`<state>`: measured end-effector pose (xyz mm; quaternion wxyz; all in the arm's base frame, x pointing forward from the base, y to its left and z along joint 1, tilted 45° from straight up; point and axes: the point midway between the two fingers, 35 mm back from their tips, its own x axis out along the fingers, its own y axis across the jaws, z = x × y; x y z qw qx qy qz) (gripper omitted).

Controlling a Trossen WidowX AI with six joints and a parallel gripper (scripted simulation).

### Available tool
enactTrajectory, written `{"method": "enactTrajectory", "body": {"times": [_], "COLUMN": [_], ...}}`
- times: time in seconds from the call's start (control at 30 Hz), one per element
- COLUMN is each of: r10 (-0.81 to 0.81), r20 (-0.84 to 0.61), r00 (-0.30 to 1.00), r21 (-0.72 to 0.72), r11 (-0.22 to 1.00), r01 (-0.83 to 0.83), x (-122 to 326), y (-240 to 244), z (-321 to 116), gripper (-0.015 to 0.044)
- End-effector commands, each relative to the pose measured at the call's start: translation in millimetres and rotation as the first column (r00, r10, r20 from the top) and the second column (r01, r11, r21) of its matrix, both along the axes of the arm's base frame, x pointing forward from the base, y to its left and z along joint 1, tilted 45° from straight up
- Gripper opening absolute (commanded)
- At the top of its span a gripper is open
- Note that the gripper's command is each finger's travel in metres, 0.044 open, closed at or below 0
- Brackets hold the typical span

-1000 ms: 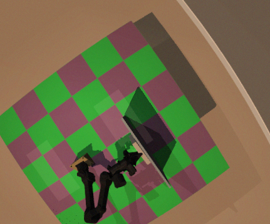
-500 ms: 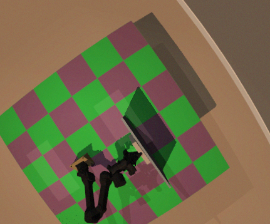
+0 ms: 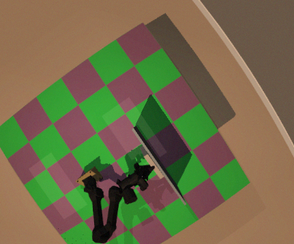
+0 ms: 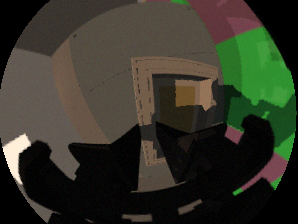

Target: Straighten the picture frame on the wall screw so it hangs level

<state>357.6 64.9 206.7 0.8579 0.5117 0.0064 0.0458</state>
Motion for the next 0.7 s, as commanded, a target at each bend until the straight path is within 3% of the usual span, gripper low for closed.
{"method": "enactTrajectory", "body": {"times": [0.0,0.43,0.67], "r10": [-0.001,0.000,-0.003], "r20": [0.000,0.000,0.007], "r00": [1.000,1.000,1.000], "r21": [0.000,-0.005,-0.083], "r11": [1.000,1.000,0.997], "r01": [0.001,0.000,0.004], "x": [0.0,0.0,0.1], "y": [0.0,-0.3,-0.3], "z": [0.3,-0.6,-1.1], "gripper": [0.0000,0.0000,0.0000]}}
